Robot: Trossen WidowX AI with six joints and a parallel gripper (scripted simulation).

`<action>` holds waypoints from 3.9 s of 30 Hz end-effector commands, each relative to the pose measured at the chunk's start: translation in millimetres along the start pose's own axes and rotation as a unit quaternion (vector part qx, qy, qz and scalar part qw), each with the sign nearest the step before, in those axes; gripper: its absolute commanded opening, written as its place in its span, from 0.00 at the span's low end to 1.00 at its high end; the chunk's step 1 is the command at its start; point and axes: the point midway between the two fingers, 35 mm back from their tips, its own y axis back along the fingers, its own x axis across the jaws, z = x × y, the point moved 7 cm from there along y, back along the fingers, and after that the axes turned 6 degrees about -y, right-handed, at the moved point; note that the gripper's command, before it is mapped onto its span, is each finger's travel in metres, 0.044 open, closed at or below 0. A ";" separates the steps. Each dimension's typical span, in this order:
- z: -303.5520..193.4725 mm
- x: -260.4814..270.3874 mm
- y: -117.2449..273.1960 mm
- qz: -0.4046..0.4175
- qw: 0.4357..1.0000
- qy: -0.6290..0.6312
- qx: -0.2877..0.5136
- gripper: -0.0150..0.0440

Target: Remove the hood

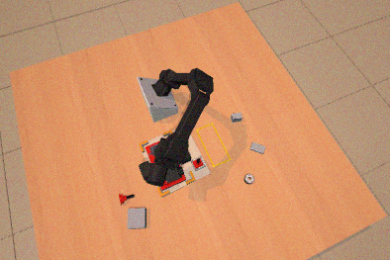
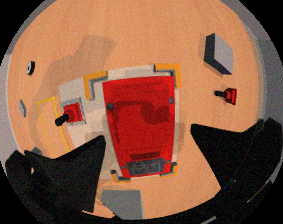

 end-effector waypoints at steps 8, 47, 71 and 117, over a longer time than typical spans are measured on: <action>-1.4 -0.4 -10.6 0.004 1.000 -0.005 0.004 1.00; -2.6 1.8 -33.1 0.005 1.000 -0.005 0.004 1.00; -2.8 2.1 -41.2 0.005 1.000 -0.005 0.004 1.00; -1.9 3.3 -51.7 0.002 1.000 0.000 0.001 0.72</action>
